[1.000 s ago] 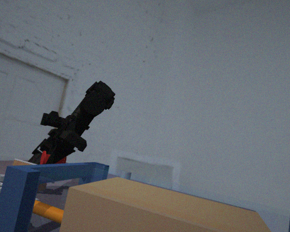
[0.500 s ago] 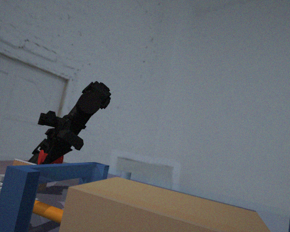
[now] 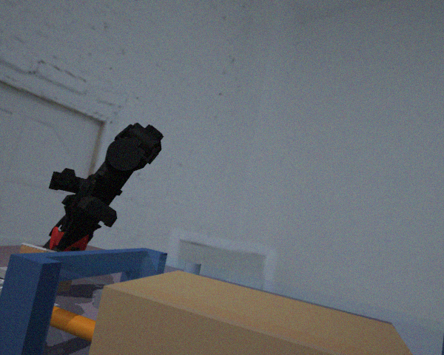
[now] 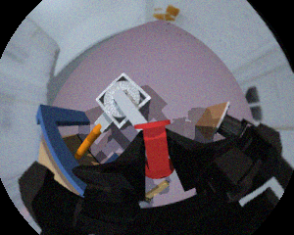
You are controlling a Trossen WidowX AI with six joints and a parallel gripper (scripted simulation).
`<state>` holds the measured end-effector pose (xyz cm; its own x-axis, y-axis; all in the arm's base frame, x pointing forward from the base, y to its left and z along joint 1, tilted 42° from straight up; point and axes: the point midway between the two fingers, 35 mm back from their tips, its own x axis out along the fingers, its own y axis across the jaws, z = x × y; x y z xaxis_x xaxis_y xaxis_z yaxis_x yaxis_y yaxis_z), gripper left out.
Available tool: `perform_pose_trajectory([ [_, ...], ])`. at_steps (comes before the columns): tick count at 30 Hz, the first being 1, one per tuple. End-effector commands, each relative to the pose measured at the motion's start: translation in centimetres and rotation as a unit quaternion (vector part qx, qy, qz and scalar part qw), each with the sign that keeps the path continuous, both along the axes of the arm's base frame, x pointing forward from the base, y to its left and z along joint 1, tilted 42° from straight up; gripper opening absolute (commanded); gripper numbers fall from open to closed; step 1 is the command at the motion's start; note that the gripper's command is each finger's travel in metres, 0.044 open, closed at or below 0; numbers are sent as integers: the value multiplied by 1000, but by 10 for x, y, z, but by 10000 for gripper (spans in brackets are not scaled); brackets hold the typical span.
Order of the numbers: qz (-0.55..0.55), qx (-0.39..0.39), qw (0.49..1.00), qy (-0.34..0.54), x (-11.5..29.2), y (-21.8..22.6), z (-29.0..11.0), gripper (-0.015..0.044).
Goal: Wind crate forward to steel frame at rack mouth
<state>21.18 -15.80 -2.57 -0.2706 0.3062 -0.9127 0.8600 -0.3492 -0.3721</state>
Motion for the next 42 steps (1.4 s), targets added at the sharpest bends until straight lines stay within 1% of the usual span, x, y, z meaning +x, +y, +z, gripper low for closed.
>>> perform_pose_trajectory([
  [1,3,0,1000,15,-15,-1,-1,0],
  [42,3,-2,1000,17,-69,-27,-16,0],
])
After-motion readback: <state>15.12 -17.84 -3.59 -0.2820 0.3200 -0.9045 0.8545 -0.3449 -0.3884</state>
